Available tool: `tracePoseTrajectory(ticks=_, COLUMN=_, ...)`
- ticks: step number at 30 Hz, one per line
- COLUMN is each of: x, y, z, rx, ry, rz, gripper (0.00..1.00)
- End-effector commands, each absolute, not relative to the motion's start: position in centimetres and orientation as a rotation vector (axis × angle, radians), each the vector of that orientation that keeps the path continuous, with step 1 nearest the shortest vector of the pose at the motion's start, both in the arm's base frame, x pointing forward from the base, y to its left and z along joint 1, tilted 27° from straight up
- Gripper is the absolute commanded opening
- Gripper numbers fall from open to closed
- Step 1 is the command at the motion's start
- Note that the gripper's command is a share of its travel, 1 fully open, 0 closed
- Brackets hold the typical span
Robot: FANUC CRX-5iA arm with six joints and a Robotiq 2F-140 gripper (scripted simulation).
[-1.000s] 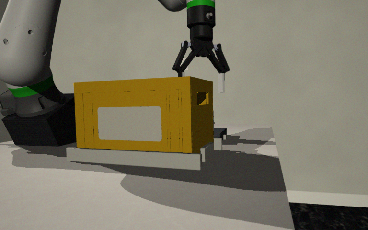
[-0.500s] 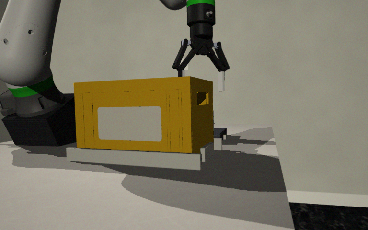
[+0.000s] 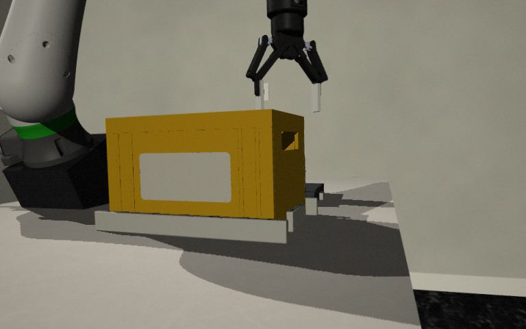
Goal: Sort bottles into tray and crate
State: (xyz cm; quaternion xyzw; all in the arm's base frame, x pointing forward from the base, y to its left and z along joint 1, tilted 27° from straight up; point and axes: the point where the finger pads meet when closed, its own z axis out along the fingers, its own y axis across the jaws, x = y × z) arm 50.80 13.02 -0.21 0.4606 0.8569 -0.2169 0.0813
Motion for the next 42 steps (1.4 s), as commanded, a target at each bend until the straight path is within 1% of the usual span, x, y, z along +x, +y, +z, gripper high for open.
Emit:
tracePoseTrajectory(ticks=1, x=50.8, y=13.1, z=-0.1, rx=1.376, ry=2.561, rz=-0.648, gripper=1.0)
tracePoseTrajectory(ticks=16, x=50.9, y=13.5, z=0.7, rx=1.376, ry=2.561, rz=-0.648, gripper=1.0)
tracePoseTrajectory(ticks=31, x=51.2, y=15.7, z=5.2, rx=1.376, ry=2.561, rz=-0.648, gripper=1.0)
tracePoseTrajectory(ticks=42, x=51.3, y=16.5, z=6.8, rx=1.376, ry=2.561, rz=-0.648, gripper=1.0)
